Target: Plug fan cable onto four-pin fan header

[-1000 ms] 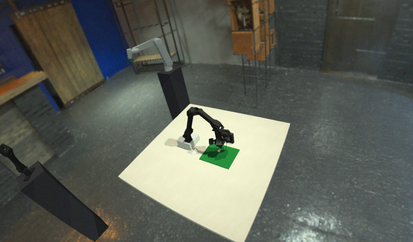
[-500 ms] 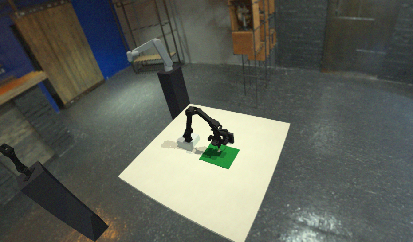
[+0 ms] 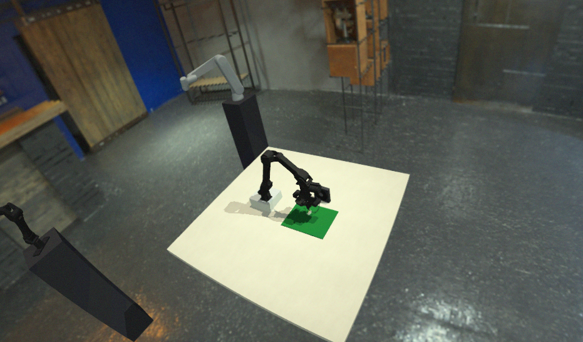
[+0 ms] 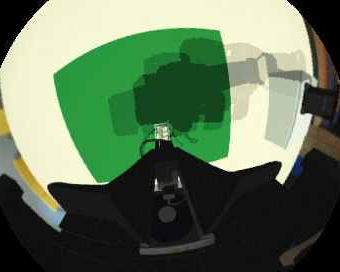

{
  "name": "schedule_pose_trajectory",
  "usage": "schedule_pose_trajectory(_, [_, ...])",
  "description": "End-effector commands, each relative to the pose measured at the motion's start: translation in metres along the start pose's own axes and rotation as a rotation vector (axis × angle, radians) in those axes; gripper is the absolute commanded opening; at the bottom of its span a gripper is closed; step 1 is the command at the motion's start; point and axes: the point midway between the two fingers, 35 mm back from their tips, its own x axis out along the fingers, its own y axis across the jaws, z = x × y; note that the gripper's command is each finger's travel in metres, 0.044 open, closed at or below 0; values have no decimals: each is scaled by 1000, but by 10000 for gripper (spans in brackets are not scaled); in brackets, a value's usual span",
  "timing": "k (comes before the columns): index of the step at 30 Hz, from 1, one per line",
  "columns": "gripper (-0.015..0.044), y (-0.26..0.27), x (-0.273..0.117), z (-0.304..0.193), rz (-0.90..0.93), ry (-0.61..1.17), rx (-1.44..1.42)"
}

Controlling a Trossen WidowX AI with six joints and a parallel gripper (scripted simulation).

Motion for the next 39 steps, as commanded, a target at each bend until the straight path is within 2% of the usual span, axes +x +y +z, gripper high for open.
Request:
schedule_pose_trajectory(1, [0, 0, -1, 2, 0, -3, 7])
schedule_pose_trajectory(14, [0, -1, -1, 4, 0, -3, 2])
schedule_pose_trajectory(19, [0, -1, 21, 5, 0, -3, -4])
schedule_pose_trajectory(39, [0, 0, 21, 5, 0, -3, -9])
